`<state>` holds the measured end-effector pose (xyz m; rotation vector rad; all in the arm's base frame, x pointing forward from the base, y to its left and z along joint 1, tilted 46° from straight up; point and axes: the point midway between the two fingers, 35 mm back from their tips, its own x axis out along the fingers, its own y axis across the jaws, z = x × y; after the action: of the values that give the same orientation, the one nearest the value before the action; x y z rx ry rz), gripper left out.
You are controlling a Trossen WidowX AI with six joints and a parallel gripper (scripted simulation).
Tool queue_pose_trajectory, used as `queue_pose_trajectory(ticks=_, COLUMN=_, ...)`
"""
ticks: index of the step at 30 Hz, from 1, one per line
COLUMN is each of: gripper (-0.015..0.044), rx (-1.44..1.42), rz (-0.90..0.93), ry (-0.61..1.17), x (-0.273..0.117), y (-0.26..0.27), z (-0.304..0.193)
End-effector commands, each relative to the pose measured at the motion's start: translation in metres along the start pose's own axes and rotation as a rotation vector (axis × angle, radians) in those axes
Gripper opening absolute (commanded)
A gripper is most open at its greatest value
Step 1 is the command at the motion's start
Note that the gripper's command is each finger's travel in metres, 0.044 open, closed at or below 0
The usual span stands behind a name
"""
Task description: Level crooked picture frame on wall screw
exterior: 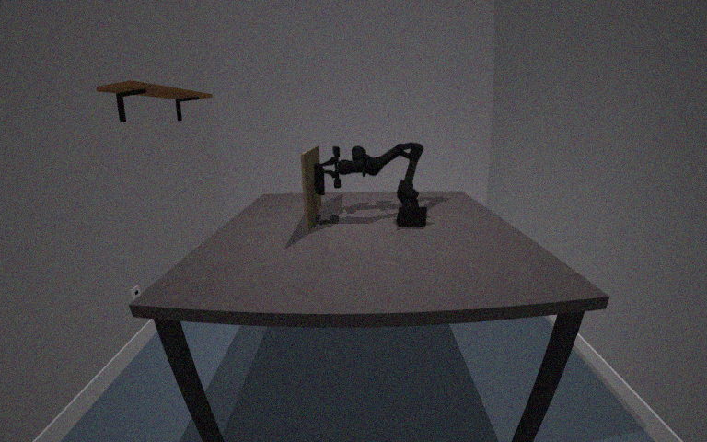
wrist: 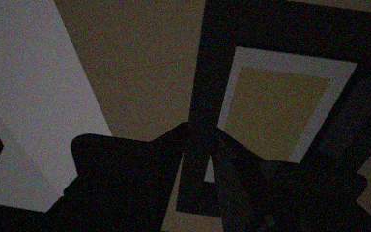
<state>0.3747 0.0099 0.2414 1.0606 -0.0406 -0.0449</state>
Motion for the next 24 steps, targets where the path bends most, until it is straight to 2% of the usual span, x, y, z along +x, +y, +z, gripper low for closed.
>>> queue_pose_trajectory(ticks=1, gripper=0.0000, rx=0.005, rz=0.017, ry=0.001, x=0.0000, y=0.0046, z=0.0002)
queue_pose_trajectory(ticks=24, gripper=0.0000, rx=0.005, rz=0.017, ry=0.002, x=0.0001, y=0.0031, z=-0.0016)
